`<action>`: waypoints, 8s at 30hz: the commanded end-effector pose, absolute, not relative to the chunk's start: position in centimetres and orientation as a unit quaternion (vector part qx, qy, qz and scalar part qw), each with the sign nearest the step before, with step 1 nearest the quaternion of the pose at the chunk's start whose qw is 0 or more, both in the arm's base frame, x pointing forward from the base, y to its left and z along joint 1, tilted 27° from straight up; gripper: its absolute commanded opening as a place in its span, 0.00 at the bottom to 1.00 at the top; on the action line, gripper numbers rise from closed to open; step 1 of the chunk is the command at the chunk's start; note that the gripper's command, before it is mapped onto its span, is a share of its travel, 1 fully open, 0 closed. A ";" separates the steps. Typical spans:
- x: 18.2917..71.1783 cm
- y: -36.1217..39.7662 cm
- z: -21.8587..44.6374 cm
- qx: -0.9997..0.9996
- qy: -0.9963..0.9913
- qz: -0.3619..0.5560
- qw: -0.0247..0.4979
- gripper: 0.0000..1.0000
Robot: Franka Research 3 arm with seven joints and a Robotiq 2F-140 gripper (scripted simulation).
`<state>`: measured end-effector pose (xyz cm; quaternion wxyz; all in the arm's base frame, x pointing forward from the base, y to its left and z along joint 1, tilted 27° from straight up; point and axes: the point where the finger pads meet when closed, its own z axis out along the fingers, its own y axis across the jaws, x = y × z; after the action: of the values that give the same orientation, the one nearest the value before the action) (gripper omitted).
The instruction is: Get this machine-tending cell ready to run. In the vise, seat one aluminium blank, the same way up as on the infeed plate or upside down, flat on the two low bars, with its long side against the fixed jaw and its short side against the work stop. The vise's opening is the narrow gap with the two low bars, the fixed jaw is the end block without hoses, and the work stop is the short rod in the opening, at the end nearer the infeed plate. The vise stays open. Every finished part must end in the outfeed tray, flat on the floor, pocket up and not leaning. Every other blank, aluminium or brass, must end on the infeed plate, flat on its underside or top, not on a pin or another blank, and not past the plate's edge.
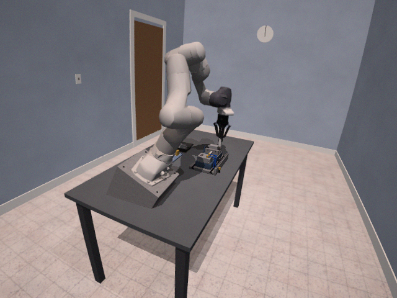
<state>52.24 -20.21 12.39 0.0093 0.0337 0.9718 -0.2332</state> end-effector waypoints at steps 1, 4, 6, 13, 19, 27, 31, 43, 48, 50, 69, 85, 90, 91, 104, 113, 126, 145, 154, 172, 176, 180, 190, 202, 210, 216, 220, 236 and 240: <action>52.3 -20.0 12.3 0.033 0.972 -0.232 0.010 0.00; 52.3 -20.0 12.3 0.033 0.972 -0.232 0.010 0.00; 52.3 -20.0 12.3 0.033 0.972 -0.232 0.010 0.00; 52.3 -20.0 12.3 0.033 0.972 -0.232 0.010 0.00; 52.3 -20.0 12.3 0.033 0.972 -0.232 0.010 0.00; 52.3 -20.0 12.3 0.033 0.972 -0.232 0.010 0.00; 52.3 -20.0 12.3 0.033 0.972 -0.232 0.010 0.00; 52.3 -20.1 12.3 0.033 0.972 -0.232 0.010 0.00; 52.3 -20.1 12.3 0.033 0.972 -0.232 0.010 0.00; 52.3 -20.1 12.2 0.033 0.972 -0.232 0.010 0.00; 52.3 -20.3 11.7 0.033 0.972 -0.232 0.010 0.00; 52.3 -20.7 11.1 0.033 0.972 -0.232 0.010 0.00; 52.3 -20.7 11.0 0.033 0.972 -0.232 0.010 0.00; 52.3 -20.7 11.0 0.033 0.972 -0.232 0.010 0.00; 52.3 -20.8 10.9 0.033 0.972 -0.232 0.010 0.00; 52.3 -20.8 10.9 0.033 0.972 -0.232 0.010 0.00; 52.3 -20.8 10.9 0.033 0.972 -0.232 0.010 0.00; 52.3 -20.8 10.9 0.033 0.972 -0.232 0.010 0.00; 52.3 -20.7 10.9 0.033 0.972 -0.232 0.010 0.00; 52.4 -20.5 10.7 0.033 0.972 -0.232 0.010 0.00; 52.4 -20.4 10.7 0.033 0.972 -0.232 0.010 0.00; 52.4 -20.3 10.6 0.033 0.972 -0.232 0.010 0.00; 52.4 -20.1 10.5 0.033 0.972 -0.232 0.010 0.00; 52.4 -19.8 10.4 0.033 0.972 -0.232 0.010 0.00; 52.4 -19.7 10.4 0.033 0.972 -0.232 0.010 0.00; 52.4 -19.7 10.3 0.033 0.972 -0.232 0.010 0.00; 52.4 -19.7 10.3 0.033 0.972 -0.232 0.010 0.00; 52.4 -19.7 10.3 0.033 0.972 -0.232 0.010 0.00; 52.4 -19.7 10.3 0.033 0.972 -0.232 0.010 0.00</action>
<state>52.47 -20.10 10.66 0.0107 0.0327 0.9718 -0.2333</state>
